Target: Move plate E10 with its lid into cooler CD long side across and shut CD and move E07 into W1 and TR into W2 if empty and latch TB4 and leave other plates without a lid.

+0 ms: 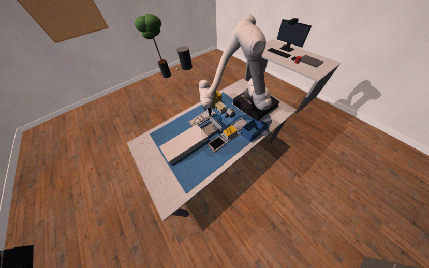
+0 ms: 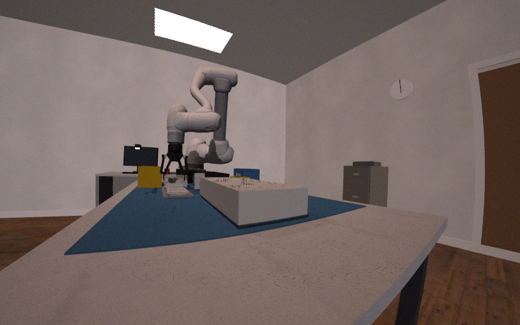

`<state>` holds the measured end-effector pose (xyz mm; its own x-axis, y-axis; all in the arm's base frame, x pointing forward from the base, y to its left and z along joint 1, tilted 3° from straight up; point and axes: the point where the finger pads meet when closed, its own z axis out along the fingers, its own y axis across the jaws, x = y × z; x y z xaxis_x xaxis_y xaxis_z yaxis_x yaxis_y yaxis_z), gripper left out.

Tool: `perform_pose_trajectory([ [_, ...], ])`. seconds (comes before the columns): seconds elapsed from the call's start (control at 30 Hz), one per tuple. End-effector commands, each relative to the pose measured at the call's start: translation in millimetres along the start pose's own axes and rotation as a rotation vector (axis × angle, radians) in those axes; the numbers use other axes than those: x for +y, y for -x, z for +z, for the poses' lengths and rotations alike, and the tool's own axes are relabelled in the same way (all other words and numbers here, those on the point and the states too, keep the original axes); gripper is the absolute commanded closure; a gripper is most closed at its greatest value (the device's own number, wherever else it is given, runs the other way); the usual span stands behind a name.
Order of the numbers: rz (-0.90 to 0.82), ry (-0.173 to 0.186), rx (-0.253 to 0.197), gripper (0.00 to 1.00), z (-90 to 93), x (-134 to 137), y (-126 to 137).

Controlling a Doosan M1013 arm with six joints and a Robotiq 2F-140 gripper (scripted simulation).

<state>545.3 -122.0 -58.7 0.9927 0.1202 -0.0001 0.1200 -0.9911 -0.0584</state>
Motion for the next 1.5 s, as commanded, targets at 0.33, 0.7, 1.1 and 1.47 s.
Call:
perform_pose_trajectory([
  [0.33,0.000,0.000,0.000,1.00,-4.0,0.0,0.0],
  [0.7,0.000,0.000,0.000,1.00,-7.7,0.0,0.0],
  [1.1,0.000,0.000,0.000,1.00,-21.0,0.0,0.0],
  [1.47,0.000,0.000,0.000,1.00,-33.0,0.0,0.0],
])
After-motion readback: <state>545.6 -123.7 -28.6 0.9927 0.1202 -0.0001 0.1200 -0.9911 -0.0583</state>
